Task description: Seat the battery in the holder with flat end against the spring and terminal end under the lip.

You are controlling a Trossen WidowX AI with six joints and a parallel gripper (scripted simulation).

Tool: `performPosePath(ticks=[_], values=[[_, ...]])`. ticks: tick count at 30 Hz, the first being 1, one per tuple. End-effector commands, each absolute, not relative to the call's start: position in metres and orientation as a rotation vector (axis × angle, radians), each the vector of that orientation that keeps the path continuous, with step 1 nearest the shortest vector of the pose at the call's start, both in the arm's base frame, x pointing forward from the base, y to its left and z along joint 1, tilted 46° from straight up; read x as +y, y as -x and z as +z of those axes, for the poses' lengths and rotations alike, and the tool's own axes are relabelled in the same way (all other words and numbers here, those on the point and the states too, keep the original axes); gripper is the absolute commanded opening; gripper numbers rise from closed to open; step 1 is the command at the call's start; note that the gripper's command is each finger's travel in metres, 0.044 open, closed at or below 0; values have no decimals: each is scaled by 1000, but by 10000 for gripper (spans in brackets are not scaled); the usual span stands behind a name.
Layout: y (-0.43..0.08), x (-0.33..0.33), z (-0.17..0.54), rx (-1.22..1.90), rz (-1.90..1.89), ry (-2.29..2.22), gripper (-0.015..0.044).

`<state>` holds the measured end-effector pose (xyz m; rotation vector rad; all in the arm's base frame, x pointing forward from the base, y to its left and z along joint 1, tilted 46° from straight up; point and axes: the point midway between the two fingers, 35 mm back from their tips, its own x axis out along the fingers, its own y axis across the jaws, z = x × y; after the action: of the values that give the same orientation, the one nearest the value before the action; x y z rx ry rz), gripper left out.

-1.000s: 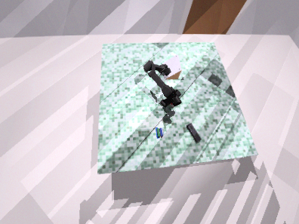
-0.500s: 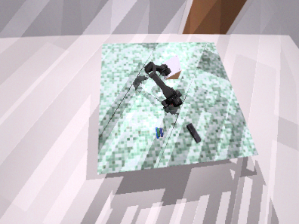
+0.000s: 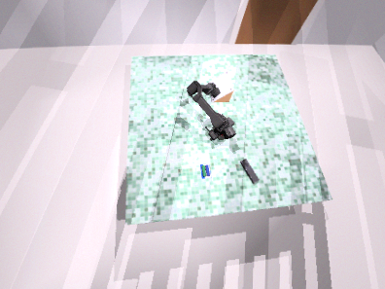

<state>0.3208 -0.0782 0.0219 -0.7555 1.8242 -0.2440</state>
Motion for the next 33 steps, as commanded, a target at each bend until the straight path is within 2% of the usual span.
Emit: performPosePath(ticks=[1,11,15,29,33], values=[[-322,-78,21,1828,-250,753,59],[-322,-78,21,1834,-251,752,59],[-322,-78,21,1834,-251,752,162],[-324,-67,32,1834,-244,754,162],[-327,-55,43,1835,-239,759,267]])
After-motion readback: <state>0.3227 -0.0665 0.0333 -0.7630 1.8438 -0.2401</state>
